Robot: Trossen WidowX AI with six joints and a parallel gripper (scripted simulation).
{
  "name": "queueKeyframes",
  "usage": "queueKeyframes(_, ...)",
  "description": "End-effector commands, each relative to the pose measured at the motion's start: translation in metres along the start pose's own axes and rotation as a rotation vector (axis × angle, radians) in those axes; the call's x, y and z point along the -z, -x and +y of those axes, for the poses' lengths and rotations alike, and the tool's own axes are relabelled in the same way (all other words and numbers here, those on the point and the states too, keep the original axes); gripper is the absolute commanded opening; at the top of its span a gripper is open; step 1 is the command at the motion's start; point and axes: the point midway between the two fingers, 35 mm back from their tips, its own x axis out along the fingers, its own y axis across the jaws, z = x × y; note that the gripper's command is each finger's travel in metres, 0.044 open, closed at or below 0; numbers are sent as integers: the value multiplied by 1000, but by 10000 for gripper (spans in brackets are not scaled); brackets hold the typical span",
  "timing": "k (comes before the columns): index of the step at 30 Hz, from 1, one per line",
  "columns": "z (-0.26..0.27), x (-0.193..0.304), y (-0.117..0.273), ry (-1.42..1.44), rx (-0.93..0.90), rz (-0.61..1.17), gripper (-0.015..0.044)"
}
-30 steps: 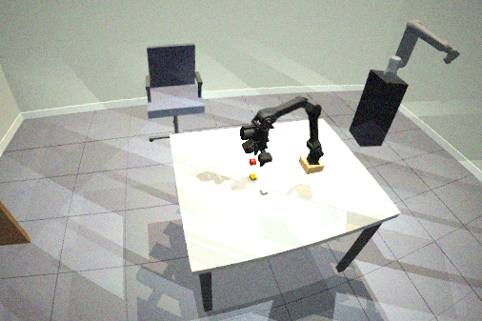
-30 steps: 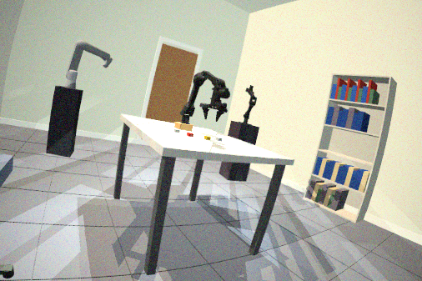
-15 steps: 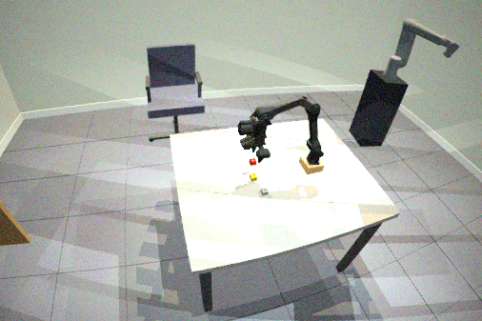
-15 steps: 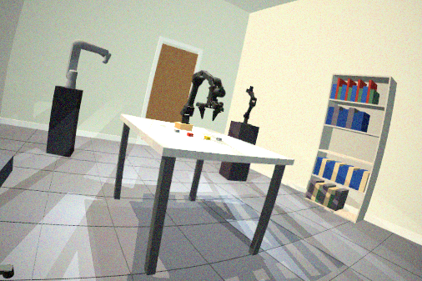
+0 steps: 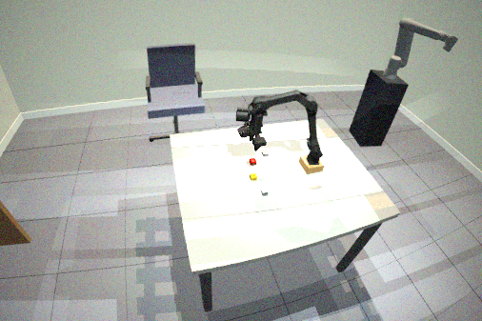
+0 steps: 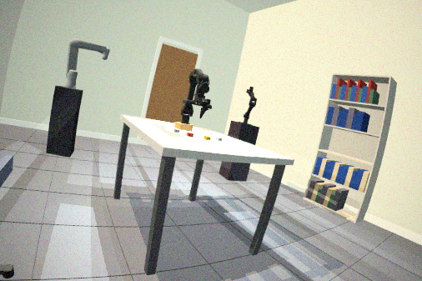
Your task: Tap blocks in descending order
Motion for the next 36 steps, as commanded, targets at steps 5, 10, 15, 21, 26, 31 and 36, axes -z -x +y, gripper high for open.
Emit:
queueKeyframes(5, -1, 1, 0, 5, 2, 2, 400)
queueKeyframes(10, -1, 1, 0, 5, 2, 2, 400)
queueKeyframes(15, -2, -1, -24, 5, 2, 2, 321)
queueKeyframes(21, -1, 1, -81, 5, 2, 2, 164)
queueKeyframes(26, -1, 1, -81, 5, 2, 2, 32)
queueKeyframes(31, -1, 1, -81, 5, 2, 2, 20)
queueKeyframes(36, -1, 1, -81, 5, 2, 2, 20)
